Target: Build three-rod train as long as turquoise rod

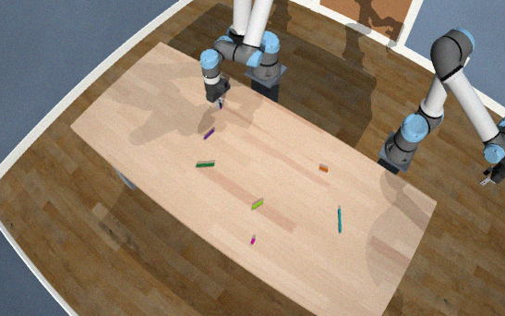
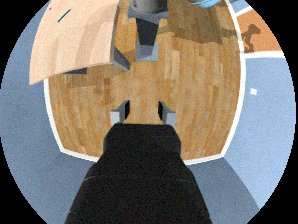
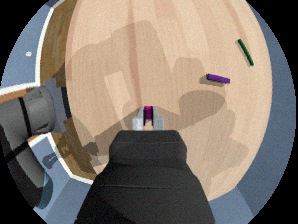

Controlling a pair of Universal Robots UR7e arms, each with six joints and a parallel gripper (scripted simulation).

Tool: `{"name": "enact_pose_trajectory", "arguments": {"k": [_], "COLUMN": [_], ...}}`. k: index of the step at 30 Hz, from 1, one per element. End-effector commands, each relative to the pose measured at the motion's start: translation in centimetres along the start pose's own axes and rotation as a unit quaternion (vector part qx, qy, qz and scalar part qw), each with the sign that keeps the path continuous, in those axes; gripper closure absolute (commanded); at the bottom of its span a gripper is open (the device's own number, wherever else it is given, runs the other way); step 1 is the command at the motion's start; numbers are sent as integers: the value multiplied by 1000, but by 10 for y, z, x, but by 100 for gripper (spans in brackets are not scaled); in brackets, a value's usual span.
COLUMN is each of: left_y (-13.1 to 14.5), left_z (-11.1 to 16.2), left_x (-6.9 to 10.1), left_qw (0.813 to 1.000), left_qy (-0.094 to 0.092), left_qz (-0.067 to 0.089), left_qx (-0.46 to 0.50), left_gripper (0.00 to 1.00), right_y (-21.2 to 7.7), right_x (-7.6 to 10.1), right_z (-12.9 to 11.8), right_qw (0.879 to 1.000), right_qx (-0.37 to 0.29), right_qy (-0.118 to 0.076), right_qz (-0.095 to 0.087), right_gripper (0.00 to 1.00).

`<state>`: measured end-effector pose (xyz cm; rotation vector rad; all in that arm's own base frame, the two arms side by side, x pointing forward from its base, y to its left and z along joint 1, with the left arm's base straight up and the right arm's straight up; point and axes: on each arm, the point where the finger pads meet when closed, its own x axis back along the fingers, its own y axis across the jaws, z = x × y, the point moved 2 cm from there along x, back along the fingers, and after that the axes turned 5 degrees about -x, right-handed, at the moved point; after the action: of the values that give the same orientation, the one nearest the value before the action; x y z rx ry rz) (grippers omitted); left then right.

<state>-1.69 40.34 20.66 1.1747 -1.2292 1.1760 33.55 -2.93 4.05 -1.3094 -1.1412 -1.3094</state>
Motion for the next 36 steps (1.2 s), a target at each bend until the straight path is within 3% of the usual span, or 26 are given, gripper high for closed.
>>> {"name": "enact_pose_trajectory", "arguments": {"k": [1,6,13,15,28,36], "left_y": [0,0,0,0,0,0], "left_z": [0,0,0,0,0,0], "left_x": [0,0,0,0,0,0], "left_qw": [1000,1000,1000,1000,1000,1000], "left_qy": [-1,-1,-1,-1,-1,-1], "left_qz": [0,0,0,0,0,0], "left_qx": [0,0,0,0,0,0], "left_gripper": [0,0,0,0,0,0], "right_y": [0,0,0,0,0,0], "right_x": [0,4,28,28,93,100], "right_z": [0,0,0,0,0,0], "right_qw": [1000,1000,1000,1000,1000,1000], "right_qx": [0,0,0,0,0,0], "right_qy": [0,0,0,0,0,0], "right_qz": [-1,-1,-1,-1,-1,-1], "right_gripper": [76,76,76,76,76,76]}}
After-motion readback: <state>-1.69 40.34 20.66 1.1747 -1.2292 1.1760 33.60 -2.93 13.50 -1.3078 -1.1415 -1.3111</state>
